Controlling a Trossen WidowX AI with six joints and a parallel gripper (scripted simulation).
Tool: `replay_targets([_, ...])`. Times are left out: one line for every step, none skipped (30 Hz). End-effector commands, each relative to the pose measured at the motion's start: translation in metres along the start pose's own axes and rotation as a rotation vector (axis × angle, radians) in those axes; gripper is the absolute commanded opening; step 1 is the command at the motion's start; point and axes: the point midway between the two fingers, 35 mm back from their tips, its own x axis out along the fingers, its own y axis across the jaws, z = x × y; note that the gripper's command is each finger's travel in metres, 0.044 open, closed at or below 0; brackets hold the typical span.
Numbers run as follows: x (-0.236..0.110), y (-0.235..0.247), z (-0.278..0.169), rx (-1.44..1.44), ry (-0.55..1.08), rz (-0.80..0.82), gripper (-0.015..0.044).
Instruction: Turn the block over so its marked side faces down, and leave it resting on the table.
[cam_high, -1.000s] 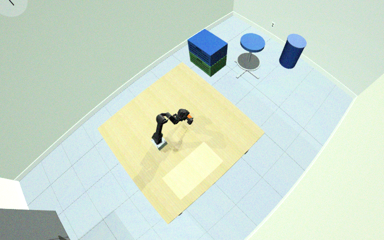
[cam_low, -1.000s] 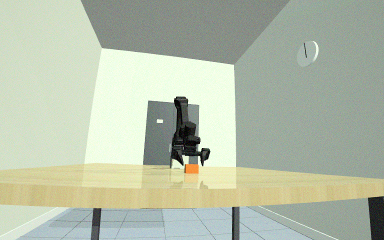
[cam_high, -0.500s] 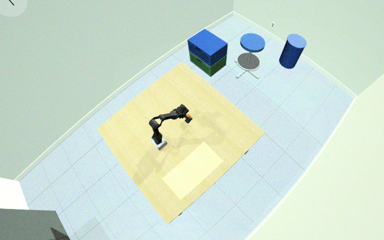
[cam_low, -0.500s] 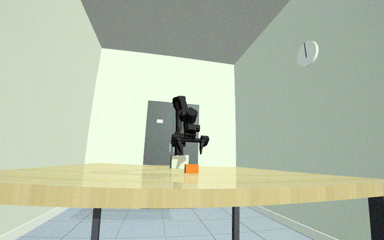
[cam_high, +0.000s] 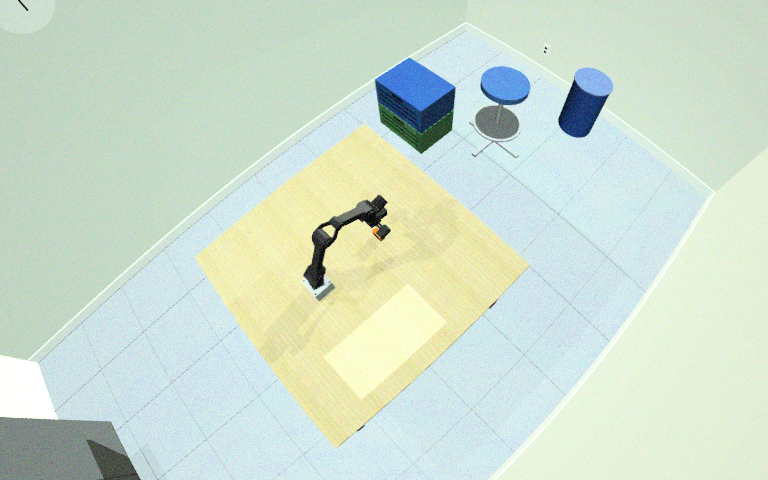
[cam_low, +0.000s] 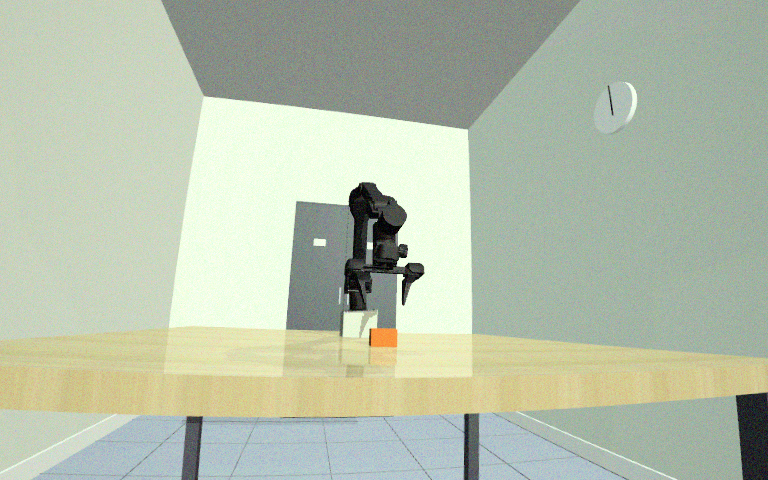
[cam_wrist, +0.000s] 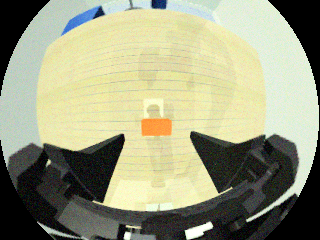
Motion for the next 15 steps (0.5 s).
replay_targets([-0.006, 0.000, 0.004, 0.005, 0.107, 0.005, 0.0440])
replay_targets([-0.008, 0.000, 0.005, 0.005, 0.138, 0.004, 0.0440])
replay_targets([-0.010, -0.001, 0.006, 0.006, 0.162, 0.004, 0.0440])
replay_targets([-0.011, -0.001, 0.006, 0.006, 0.177, 0.004, 0.0440])
replay_targets([-0.011, -0.001, 0.006, 0.006, 0.182, 0.004, 0.0440])
replay_targets([-0.011, -0.001, 0.006, 0.006, 0.182, 0.004, 0.0440])
replay_targets([-0.011, -0.001, 0.006, 0.006, 0.182, 0.004, 0.0440])
replay_targets([-0.011, -0.001, 0.006, 0.006, 0.182, 0.004, 0.0440])
replay_targets([-0.008, -0.001, 0.006, 0.006, 0.182, 0.004, 0.0440])
replay_targets([0.000, -0.001, 0.004, 0.006, 0.182, 0.004, 0.0440])
replay_targets([0.012, -0.001, 0.002, 0.006, 0.182, 0.004, 0.0440])
replay_targets([0.020, -0.001, 0.000, 0.006, 0.182, 0.004, 0.0440])
replay_targets([0.023, -0.001, -0.001, 0.006, 0.182, 0.004, 0.0440])
replay_targets([0.023, -0.001, -0.001, 0.006, 0.182, 0.004, 0.0440])
replay_targets([0.023, -0.001, -0.001, 0.006, 0.182, 0.004, 0.0440])
